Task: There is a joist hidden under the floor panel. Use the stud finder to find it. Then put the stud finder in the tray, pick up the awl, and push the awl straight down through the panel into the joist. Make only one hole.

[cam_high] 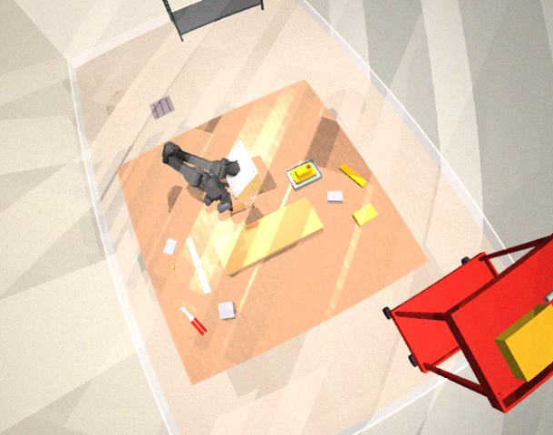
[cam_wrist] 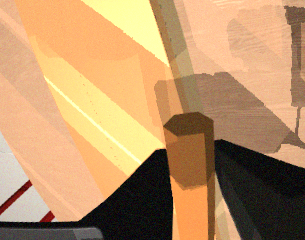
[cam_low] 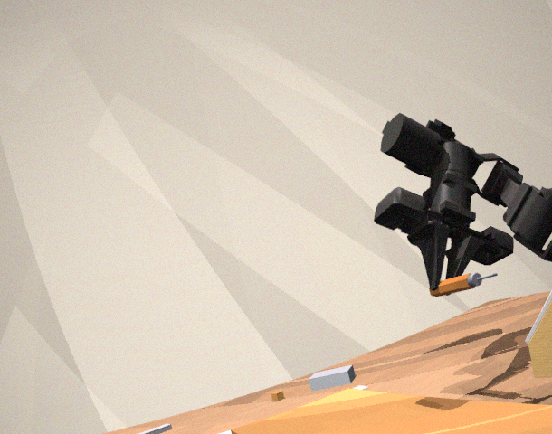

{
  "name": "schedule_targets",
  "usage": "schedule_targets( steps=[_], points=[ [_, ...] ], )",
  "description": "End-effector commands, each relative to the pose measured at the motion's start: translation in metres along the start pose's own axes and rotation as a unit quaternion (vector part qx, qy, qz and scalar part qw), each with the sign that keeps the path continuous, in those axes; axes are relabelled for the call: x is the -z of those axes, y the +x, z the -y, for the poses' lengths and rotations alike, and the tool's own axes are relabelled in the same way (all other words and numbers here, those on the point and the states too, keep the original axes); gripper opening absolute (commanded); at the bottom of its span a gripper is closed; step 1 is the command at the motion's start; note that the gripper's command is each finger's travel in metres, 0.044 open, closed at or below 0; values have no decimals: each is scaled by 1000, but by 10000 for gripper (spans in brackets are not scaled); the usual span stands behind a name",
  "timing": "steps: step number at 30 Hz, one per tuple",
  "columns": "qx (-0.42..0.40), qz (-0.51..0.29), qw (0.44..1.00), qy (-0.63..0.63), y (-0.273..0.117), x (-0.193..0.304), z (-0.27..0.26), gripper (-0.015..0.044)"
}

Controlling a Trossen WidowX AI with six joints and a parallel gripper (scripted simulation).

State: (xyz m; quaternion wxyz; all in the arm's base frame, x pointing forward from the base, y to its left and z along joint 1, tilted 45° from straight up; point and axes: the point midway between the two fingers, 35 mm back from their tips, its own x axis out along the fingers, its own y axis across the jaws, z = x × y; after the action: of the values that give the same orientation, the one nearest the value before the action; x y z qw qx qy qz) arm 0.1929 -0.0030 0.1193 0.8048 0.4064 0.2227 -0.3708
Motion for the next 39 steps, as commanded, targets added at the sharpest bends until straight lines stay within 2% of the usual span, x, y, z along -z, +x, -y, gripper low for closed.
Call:
schedule_targets(
  steps=[1,19,39],
  points=[
    [-31,-6,998,-54,-1,4,-6,0],
    [-155,15,945,-288,-10,19,-29,0],
    [-264,114,813,-506,-28,30,-51,0]
  ],
)
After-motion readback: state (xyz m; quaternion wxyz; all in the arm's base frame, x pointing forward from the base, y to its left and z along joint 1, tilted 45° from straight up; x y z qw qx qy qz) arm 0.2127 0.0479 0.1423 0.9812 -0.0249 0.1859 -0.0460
